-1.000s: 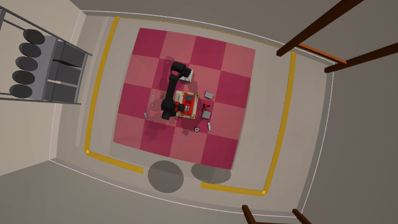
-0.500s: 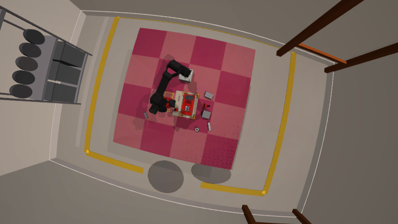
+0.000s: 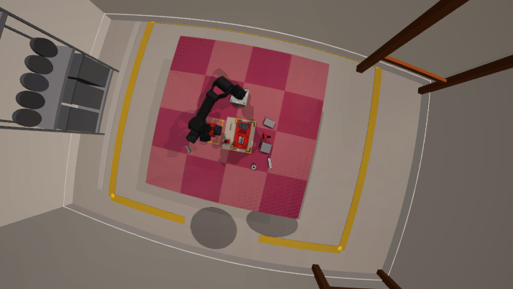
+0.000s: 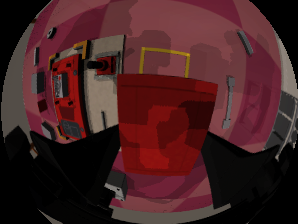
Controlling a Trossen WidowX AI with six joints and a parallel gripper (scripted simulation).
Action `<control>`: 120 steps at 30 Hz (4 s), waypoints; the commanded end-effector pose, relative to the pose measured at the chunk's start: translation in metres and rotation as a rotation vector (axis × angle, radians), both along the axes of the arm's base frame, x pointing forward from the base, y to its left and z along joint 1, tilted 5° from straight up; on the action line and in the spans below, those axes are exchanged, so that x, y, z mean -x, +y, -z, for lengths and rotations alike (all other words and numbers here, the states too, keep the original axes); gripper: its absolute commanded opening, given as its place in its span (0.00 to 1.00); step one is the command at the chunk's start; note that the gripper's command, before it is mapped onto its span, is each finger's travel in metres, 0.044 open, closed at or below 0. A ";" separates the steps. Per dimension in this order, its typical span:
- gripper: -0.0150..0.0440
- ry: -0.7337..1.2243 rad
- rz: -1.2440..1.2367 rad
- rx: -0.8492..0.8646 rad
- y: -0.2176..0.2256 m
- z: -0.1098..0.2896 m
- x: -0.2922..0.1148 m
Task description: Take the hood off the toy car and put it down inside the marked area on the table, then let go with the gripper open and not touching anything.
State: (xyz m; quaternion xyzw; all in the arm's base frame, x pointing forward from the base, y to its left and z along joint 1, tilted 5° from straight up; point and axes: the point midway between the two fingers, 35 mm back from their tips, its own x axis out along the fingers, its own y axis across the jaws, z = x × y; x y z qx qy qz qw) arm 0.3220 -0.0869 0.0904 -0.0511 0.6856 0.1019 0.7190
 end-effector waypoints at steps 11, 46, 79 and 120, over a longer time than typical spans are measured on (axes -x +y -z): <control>0.25 0.000 -0.005 -0.003 0.000 0.014 -0.001; 0.25 0.000 -0.005 -0.004 0.003 0.048 -0.003; 0.25 0.000 -0.005 -0.004 0.005 0.075 -0.002; 0.30 0.001 -0.010 -0.001 0.006 0.092 -0.002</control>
